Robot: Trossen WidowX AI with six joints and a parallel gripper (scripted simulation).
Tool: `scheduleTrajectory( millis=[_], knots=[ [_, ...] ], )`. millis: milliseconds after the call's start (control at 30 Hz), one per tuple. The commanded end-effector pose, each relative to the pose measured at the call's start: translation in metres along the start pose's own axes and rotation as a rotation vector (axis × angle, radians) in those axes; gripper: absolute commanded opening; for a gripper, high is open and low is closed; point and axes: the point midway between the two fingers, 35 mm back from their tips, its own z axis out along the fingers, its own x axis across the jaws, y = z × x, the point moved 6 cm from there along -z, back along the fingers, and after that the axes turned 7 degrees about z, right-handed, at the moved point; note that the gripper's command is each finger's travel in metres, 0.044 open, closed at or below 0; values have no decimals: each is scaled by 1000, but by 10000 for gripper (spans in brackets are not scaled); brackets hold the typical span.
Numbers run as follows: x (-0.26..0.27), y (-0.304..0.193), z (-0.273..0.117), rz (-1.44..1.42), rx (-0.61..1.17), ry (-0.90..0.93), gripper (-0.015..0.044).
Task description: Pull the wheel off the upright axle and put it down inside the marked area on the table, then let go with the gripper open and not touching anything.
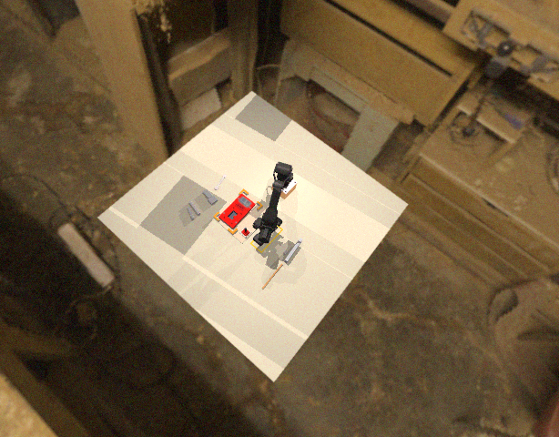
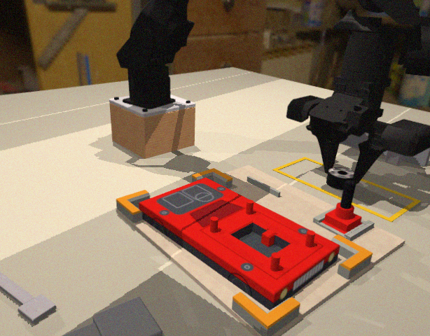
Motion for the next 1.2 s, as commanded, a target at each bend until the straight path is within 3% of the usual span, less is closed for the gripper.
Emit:
scheduleTrajectory(
  millis=[0,300,500,633,833,1167],
  knots=[
    [0,0,0,0,-2,-3,79],
    [0,0,-7,0,-1,-2,300],
    [-1,1,-58,4,7,7,300],
    [-1,1,-60,4,8,7,300],
    [-30,18,-78,2,6,7,440],
    [-77,46,-104,4,4,1,440]
  ],
)
